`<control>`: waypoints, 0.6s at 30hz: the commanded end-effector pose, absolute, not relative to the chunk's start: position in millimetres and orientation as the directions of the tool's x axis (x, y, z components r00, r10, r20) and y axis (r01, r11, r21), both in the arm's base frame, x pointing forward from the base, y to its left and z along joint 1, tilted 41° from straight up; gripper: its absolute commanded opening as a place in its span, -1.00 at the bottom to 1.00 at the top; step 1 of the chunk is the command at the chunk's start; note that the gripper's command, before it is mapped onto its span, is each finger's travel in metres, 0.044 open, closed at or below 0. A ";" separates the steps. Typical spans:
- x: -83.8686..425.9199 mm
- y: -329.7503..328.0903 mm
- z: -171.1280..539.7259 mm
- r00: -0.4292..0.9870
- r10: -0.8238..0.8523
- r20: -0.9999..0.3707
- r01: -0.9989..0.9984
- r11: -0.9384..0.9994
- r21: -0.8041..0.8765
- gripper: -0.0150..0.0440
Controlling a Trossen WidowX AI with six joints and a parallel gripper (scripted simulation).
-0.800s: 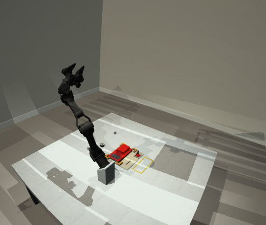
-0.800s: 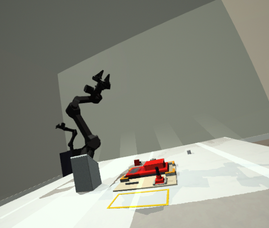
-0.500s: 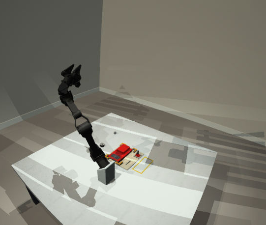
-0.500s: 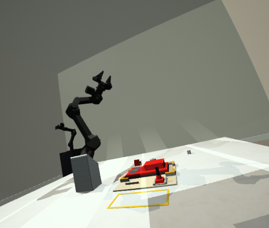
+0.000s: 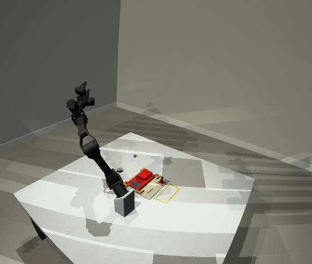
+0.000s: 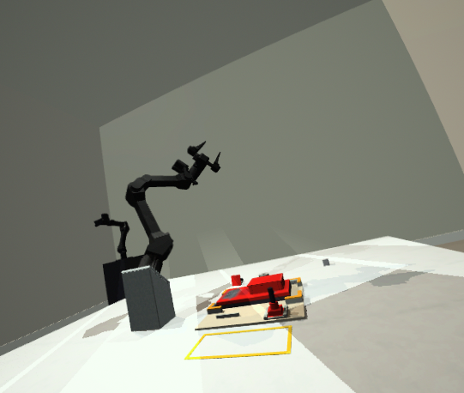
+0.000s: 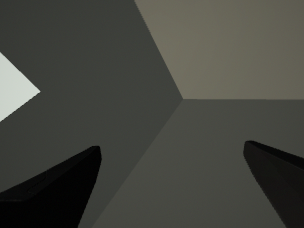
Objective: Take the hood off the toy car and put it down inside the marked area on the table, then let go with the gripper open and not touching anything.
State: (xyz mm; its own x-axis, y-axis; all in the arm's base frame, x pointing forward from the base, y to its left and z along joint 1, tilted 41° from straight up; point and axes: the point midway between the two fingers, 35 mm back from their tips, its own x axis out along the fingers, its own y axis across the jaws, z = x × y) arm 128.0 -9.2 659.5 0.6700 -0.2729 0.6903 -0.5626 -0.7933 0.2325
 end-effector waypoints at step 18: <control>323.7 139.7 522.4 0.928 0.201 0.313 -0.361 0.291 0.886 1.00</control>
State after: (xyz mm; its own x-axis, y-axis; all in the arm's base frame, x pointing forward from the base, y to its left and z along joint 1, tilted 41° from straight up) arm 286.6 125.0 564.9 0.8836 0.1452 0.4452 -0.4607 0.0990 0.8820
